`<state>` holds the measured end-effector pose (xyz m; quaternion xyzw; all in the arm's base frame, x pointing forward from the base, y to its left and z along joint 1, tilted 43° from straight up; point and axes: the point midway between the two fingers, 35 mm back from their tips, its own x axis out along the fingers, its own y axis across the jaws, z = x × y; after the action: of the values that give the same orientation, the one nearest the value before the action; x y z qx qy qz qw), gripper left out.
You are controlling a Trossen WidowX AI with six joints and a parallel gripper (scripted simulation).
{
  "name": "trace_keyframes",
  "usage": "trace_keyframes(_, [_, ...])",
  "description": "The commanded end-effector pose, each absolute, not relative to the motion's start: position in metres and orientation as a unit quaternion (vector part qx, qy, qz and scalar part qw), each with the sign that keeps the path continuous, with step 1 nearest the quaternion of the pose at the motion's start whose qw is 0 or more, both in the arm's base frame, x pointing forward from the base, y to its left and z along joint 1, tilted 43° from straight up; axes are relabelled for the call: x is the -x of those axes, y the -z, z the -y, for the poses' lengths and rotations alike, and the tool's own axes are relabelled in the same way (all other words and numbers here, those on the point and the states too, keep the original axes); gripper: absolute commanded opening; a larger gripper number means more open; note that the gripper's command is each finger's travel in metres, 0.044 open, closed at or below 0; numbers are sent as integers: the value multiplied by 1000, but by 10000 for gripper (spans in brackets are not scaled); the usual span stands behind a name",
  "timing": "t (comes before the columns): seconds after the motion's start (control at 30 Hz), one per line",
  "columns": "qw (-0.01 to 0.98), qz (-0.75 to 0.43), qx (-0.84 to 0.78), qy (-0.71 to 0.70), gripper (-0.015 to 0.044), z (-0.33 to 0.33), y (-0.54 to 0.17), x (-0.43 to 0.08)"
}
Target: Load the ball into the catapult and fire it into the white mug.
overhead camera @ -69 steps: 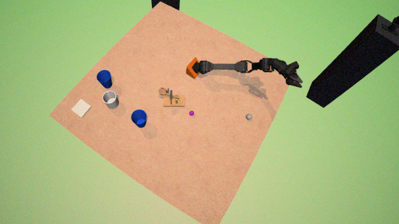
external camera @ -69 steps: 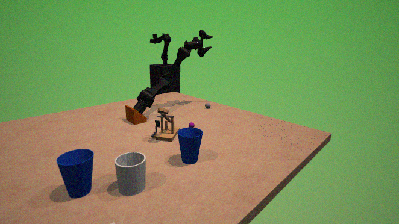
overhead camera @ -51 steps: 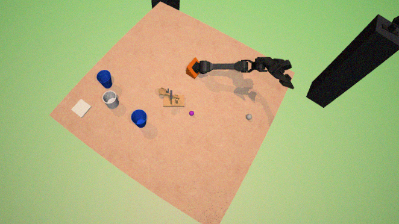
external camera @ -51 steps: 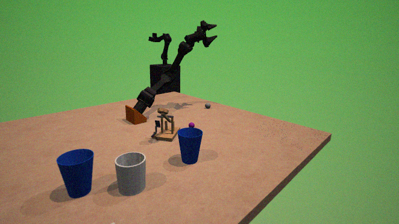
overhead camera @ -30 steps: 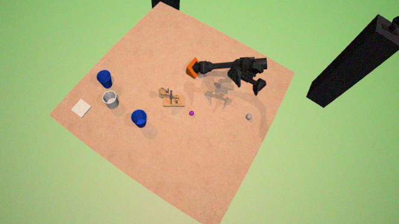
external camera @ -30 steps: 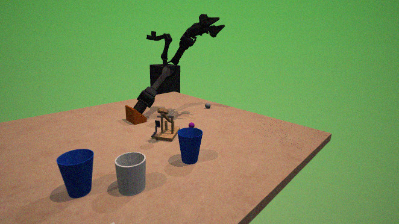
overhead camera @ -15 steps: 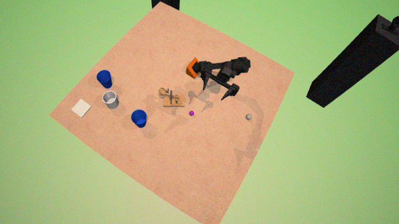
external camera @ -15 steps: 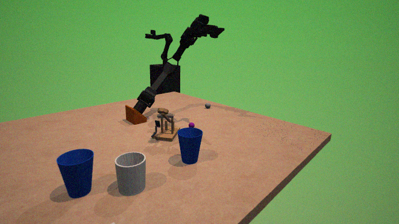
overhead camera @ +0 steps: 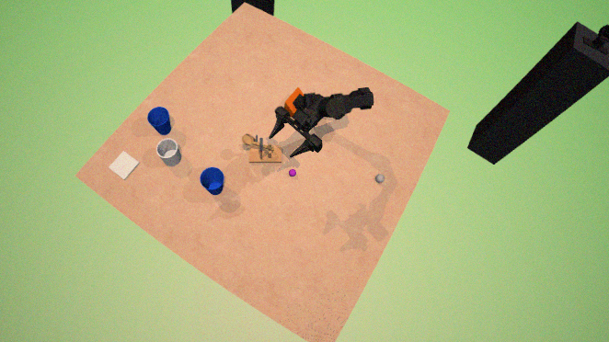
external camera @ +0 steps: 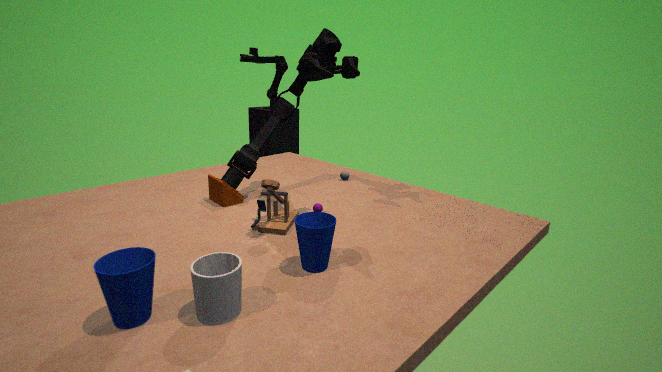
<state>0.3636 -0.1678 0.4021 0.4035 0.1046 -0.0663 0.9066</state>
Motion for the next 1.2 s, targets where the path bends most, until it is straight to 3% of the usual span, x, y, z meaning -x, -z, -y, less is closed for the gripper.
trace_keyframes(0.0, [887, -172, -421, 83, 440, 174, -356, -373])
trace_keyframes(0.53, [769, -405, -483, 107, 440, 161, -216, -368])
trace_keyframes(1.17, [553, -636, -532, 86, 440, 115, -111, -317])
